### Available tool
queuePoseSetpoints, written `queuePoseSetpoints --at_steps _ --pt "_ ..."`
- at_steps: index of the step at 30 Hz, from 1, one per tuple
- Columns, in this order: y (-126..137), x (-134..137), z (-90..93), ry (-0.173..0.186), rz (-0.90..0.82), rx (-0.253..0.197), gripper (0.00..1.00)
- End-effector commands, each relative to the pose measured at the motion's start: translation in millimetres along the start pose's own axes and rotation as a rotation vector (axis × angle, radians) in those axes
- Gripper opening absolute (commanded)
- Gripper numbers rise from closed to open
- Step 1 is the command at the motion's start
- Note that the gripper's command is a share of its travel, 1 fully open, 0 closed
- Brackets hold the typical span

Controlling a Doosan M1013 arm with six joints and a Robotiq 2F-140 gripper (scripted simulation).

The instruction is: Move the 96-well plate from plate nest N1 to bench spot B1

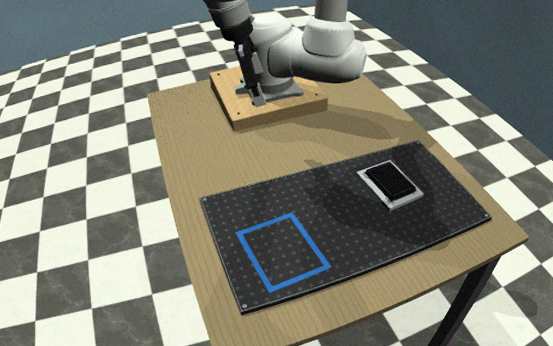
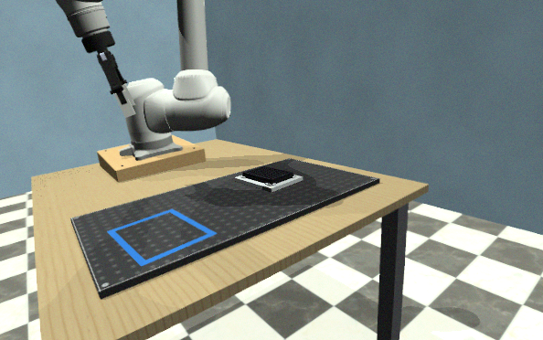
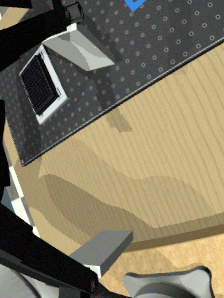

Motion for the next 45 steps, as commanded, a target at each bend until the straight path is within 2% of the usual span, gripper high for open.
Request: queuePoseSetpoints --at_steps 1,17,19,34,41,45 --pt "3 -10 4.0 0.008 -0.071 0.014 1.00" --pt "38 -72 34.0 0.058 -0.560 0.102 1.00" --pt "38 -72 34.0 0.058 -0.560 0.102 1.00" --pt "86 -121 67.4 0.097 -0.951 0.160 1.00" --pt "103 -135 79.0 0.104 -1.028 0.170 1.00" --pt "119 -144 88.6 0.116 -1.159 0.187 1.00"
Point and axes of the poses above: the point where the finger pads meet when closed, its own z axis out along the fingers, its own x axis across the jaws, y = z × x, the point moved 4 cm from there along -z, back along the fingers, and after that the axes turned 4 degrees about -z, right-handed, at the moved point
